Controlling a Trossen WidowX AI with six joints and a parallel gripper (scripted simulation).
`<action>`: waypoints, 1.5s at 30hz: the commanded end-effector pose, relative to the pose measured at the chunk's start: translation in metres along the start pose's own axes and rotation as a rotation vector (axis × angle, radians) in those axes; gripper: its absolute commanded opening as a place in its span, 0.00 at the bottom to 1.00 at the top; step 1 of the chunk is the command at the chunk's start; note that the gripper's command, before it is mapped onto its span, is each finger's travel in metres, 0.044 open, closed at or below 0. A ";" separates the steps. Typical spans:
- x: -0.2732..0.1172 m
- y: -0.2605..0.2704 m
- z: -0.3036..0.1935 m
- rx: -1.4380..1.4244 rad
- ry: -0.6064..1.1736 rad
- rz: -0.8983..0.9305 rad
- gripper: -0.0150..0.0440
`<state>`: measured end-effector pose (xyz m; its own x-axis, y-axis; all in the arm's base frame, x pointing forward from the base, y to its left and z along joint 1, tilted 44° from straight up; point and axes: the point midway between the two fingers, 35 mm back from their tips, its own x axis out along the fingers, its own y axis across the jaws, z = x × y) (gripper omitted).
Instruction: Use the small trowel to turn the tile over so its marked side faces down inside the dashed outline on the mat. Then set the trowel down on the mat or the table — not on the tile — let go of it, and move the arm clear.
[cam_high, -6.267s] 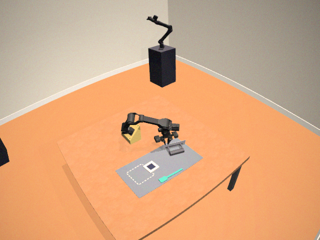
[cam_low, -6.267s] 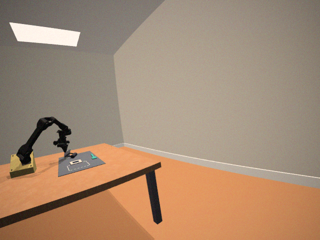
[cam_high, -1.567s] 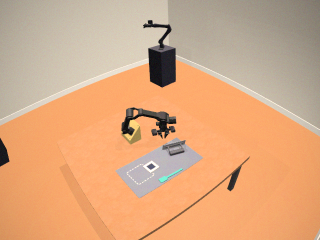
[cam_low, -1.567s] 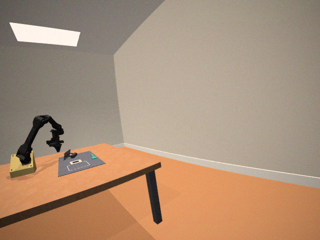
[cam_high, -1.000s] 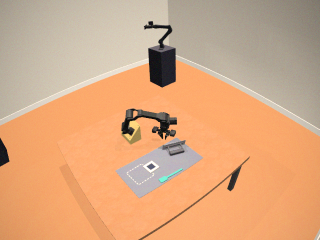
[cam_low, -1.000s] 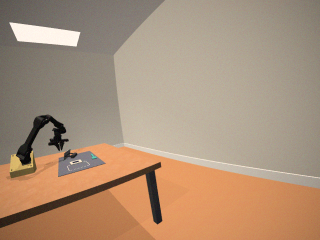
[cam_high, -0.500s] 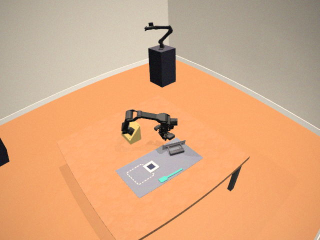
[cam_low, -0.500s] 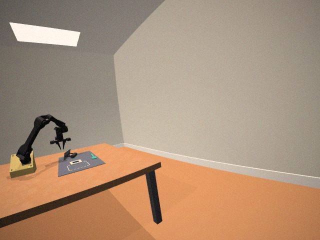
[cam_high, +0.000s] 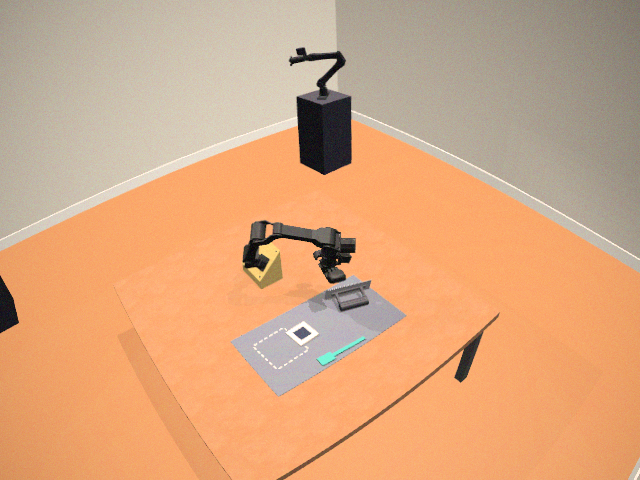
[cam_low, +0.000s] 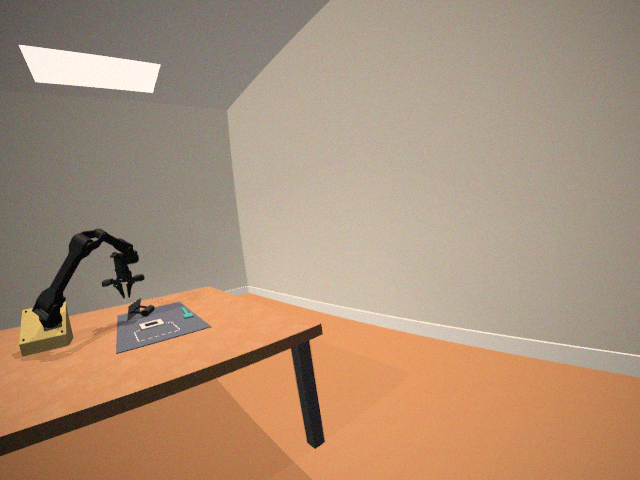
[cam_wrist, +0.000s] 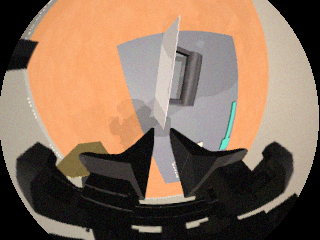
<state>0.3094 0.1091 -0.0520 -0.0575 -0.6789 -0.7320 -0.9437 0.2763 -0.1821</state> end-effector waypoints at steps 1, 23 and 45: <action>0.000 0.000 0.000 0.000 0.001 -0.001 0.42; 0.026 -0.003 0.000 0.045 0.000 -0.002 0.42; 0.050 -0.005 -0.001 0.092 -0.005 -0.005 0.42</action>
<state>0.3119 0.0729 -0.0869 -0.0518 -0.6771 -0.7341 -0.9098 0.3351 -0.2449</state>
